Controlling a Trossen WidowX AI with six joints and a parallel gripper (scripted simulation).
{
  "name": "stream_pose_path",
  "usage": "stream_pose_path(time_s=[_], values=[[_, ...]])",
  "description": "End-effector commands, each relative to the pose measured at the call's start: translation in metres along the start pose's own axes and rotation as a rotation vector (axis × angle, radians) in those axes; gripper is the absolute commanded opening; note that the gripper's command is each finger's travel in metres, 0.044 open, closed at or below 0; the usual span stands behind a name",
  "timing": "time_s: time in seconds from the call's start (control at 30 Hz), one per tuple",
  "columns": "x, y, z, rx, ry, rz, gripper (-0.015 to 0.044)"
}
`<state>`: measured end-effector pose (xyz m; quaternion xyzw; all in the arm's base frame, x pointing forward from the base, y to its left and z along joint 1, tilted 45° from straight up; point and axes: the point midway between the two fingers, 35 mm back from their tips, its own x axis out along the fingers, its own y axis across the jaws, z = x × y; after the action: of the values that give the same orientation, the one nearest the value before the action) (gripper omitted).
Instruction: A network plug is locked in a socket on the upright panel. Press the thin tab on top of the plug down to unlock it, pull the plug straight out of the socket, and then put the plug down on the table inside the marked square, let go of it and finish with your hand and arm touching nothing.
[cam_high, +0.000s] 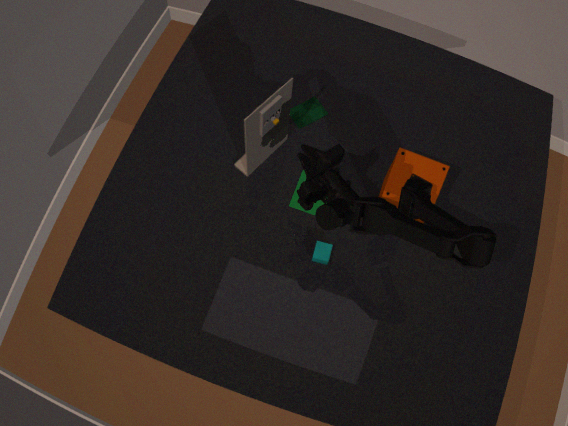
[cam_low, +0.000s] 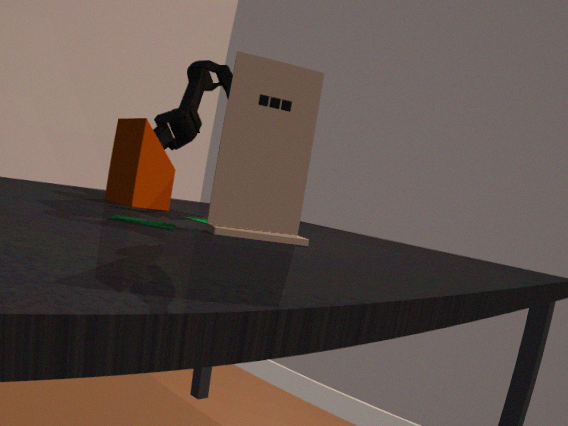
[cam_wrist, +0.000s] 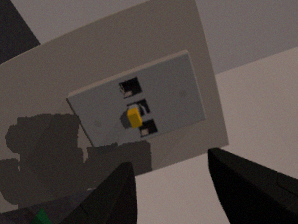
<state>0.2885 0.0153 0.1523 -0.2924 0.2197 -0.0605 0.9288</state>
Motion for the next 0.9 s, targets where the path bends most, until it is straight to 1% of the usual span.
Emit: stream_pose_path(time_s=[0.0,0.3,0.87], values=[[-0.003,0.015,-0.026,-0.164,0.079,-0.017,0.0156],[-0.002,0.017,-0.029,-0.192,0.092,-0.019,0.0156],[0.045,0.018,-0.02,-0.193,0.091,-0.02,0.0156]])
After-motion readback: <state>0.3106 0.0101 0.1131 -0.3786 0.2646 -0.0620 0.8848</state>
